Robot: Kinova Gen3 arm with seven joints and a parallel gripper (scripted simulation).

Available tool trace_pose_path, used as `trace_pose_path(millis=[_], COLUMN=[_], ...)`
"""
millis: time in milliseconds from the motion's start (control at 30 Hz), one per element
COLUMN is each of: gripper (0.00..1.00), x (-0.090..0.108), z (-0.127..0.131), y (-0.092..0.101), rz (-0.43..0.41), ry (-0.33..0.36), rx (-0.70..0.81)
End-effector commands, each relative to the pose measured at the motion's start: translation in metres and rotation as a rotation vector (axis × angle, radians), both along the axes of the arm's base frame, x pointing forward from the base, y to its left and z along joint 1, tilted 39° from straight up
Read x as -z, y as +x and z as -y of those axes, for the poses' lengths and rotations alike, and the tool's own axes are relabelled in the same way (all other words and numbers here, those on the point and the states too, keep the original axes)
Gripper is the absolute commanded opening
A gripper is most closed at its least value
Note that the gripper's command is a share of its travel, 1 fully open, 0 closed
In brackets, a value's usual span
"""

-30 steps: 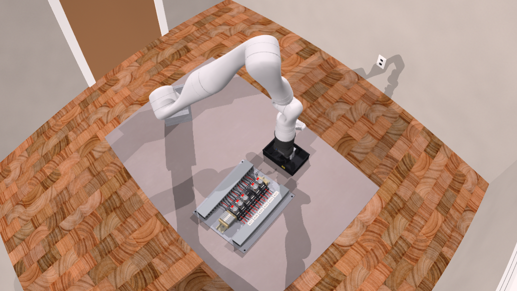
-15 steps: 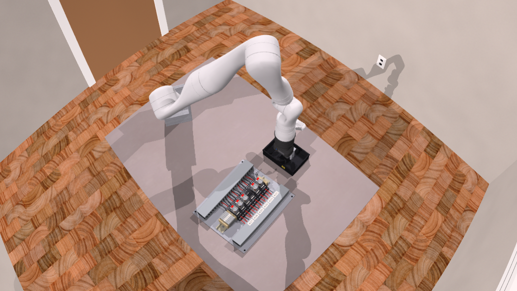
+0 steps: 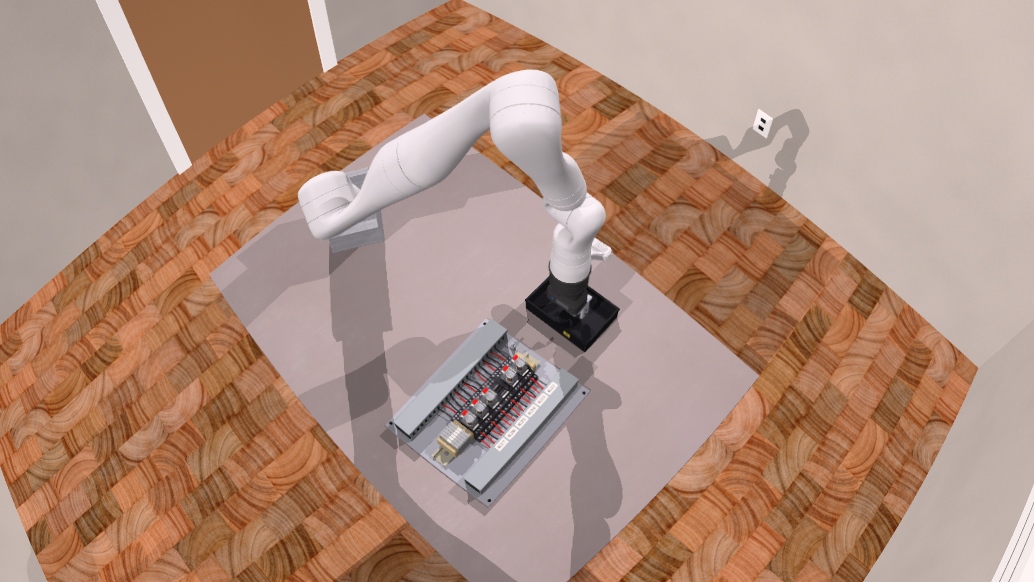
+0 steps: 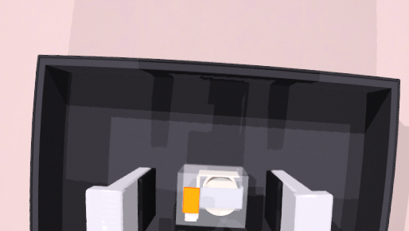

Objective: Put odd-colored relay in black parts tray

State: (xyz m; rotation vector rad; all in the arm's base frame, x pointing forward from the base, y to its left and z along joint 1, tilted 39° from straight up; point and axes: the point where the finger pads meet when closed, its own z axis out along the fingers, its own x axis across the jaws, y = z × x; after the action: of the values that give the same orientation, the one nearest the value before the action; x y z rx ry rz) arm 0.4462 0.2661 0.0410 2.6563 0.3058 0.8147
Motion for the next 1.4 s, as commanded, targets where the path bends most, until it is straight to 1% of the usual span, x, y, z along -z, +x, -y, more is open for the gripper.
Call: trace_pose_path(millis=[0, 1367], gripper=[0.98, 0.98], x=[-0.001, -0.011], z=[-0.001, -0.004], y=[0.0, -0.008], rz=[0.0, 0.0], ry=[0.001, 0.001], rx=[-0.001, -0.001])
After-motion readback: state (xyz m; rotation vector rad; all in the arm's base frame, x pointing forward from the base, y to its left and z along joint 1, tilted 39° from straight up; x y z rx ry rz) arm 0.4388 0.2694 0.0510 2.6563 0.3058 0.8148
